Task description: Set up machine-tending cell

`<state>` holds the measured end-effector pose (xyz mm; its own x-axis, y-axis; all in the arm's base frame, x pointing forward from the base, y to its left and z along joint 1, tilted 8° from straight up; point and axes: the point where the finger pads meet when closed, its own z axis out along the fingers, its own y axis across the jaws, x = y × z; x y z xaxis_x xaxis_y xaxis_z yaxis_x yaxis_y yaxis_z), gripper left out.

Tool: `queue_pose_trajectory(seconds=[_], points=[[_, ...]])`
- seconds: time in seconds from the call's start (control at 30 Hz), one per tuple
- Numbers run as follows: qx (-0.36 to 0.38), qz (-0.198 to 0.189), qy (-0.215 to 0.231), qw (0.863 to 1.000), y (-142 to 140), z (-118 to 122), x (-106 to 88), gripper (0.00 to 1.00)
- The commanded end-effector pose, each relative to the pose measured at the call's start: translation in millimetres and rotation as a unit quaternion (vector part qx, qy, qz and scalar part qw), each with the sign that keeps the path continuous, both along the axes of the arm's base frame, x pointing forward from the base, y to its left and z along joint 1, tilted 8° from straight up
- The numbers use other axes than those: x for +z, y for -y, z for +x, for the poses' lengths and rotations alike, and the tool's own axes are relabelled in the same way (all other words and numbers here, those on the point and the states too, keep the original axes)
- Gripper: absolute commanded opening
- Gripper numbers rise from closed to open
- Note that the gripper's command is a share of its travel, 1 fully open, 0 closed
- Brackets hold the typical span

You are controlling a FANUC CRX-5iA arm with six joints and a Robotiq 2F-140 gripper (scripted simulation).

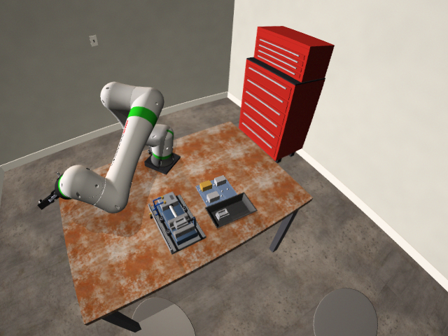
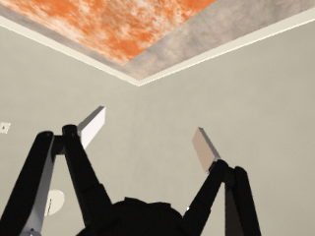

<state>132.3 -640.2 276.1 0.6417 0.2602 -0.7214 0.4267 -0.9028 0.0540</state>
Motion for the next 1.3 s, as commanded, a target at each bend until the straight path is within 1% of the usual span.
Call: queue_pose_trajectory(seconds=[0.0,0.57,0.67,0.73,0.83,1.03,1.1,1.13,1.27], points=[[0.000,0.000,0.000,1.000,0,0,0.3,1.00],[0.000,0.000,0.000,1.000,0,0,0.3,1.00],[0.000,-0.004,0.005,1.000,-3,6,0.7,1.00],[0.000,-0.011,0.016,1.000,-11,19,1.6,1.00],[0.000,-0.030,0.045,0.999,-33,52,3.7,1.00],[-0.002,-0.053,0.088,0.995,-67,96,6.2,1.00],[-0.002,-0.053,0.088,0.995,-67,96,6.2,1.00],[-0.003,-0.062,0.110,0.992,-85,116,7.1,1.00],[-0.006,-0.072,0.138,0.988,-110,141,8.0,1.00]])
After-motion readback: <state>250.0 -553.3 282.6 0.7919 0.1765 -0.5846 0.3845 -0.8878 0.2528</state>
